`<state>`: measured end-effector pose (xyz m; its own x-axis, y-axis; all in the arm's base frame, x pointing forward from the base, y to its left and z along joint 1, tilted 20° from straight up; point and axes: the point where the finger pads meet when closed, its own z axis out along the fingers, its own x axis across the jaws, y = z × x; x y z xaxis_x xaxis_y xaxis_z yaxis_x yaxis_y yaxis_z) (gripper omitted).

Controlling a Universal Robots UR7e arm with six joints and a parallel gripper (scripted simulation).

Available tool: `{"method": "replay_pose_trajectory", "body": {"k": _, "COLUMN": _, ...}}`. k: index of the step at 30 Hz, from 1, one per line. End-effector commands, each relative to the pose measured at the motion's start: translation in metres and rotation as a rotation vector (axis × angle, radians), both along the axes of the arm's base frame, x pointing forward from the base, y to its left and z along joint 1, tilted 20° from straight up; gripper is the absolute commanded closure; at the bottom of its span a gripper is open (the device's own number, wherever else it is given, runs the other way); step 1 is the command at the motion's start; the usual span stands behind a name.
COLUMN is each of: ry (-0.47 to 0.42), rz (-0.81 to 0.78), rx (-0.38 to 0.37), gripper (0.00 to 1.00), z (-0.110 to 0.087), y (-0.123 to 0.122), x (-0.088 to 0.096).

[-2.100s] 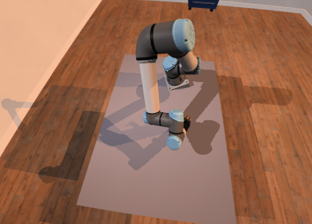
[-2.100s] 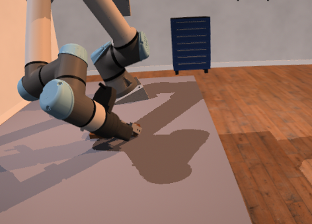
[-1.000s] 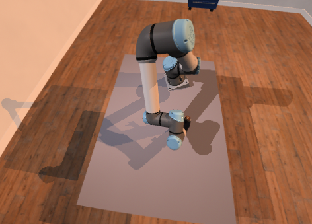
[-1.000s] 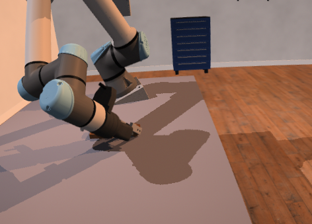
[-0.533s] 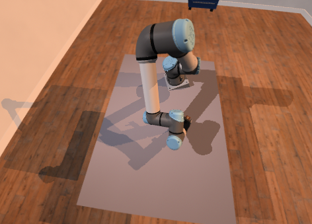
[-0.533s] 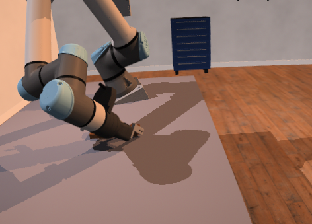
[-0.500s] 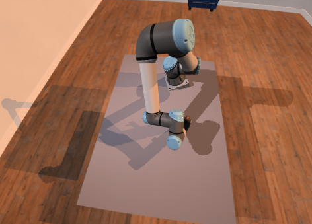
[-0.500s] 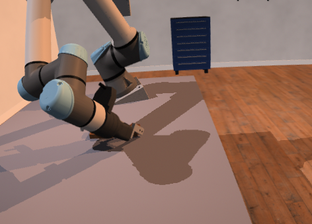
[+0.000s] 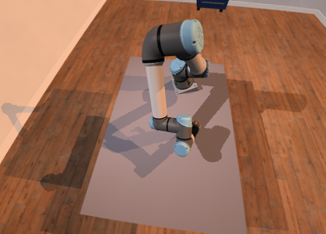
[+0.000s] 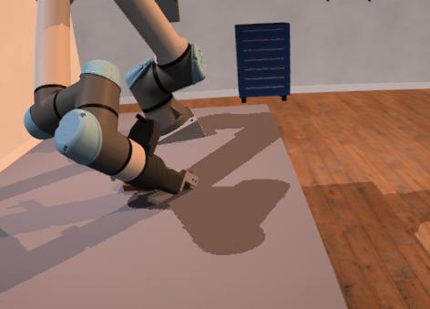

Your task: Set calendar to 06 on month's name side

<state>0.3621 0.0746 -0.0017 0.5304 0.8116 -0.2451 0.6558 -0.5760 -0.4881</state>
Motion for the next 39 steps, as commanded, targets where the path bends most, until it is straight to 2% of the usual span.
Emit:
{"method": "replay_pose_trajectory", "body": {"k": 1, "ry": -0.001, "rz": 0.0, "rx": 0.0, "gripper": 0.0, "z": 0.001, "y": 0.0, "x": 0.0}}
{"method": "replay_pose_trajectory", "body": {"k": 9, "ry": -0.001, "rz": 0.0, "rx": 0.0, "gripper": 0.0, "z": 0.008, "y": 0.003, "x": 0.0}}
{"method": "replay_pose_trajectory", "body": {"k": 22, "ry": -0.001, "rz": 0.0, "rx": 0.0, "gripper": 0.0, "z": 0.048, "y": 0.017, "x": -0.004}}
{"method": "replay_pose_trajectory", "body": {"k": 29, "ry": -0.001, "rz": 0.0, "rx": 0.0, "gripper": 0.0, "z": 0.06, "y": 0.022, "x": -0.005}}
{"method": "replay_pose_trajectory", "body": {"k": 39, "ry": -0.003, "rz": 0.001, "rx": -0.001, "gripper": 0.0, "z": 0.065, "y": 0.023, "x": -0.006}}
